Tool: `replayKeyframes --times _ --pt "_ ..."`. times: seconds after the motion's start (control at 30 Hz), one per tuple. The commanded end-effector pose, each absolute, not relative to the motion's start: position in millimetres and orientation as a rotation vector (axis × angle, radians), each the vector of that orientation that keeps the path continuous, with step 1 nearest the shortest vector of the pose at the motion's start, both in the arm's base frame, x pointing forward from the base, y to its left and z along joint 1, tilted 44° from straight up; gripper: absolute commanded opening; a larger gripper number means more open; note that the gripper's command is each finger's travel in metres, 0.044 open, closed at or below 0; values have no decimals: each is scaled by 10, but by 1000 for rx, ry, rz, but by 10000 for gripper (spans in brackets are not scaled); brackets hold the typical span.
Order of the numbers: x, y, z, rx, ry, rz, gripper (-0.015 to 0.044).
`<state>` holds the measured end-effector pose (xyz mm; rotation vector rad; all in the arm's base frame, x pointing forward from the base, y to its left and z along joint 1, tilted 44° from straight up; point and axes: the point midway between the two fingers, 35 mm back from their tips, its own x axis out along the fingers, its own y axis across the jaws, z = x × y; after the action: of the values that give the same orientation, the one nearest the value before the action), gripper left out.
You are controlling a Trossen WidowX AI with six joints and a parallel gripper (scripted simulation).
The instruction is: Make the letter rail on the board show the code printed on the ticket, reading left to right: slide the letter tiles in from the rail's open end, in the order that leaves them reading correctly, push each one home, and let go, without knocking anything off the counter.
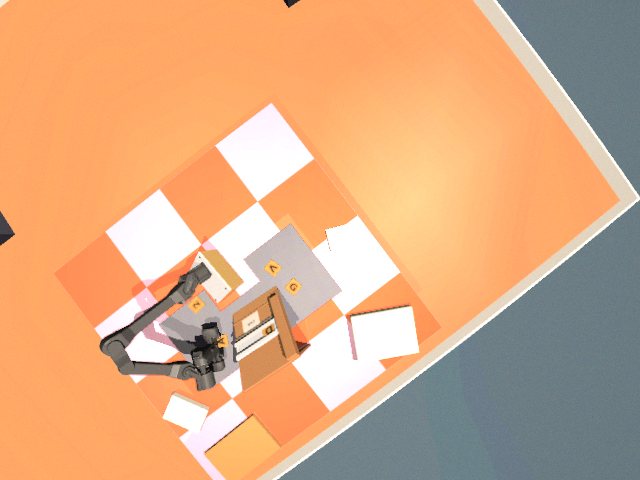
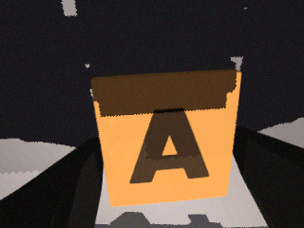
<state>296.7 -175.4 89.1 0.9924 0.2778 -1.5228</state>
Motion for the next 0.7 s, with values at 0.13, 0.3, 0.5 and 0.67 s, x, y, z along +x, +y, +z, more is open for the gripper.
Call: replayKeyframes --times 0.13,0.3,0.5,0.67 --pt "2964 -1711 931 994 278 -1522 0" --pt "2963 -1679 954 995 278 -1522 0" --pt "2961 -1643 982 995 278 -1522 0" --pt "2959 -1613 1006 995 278 -1522 0"
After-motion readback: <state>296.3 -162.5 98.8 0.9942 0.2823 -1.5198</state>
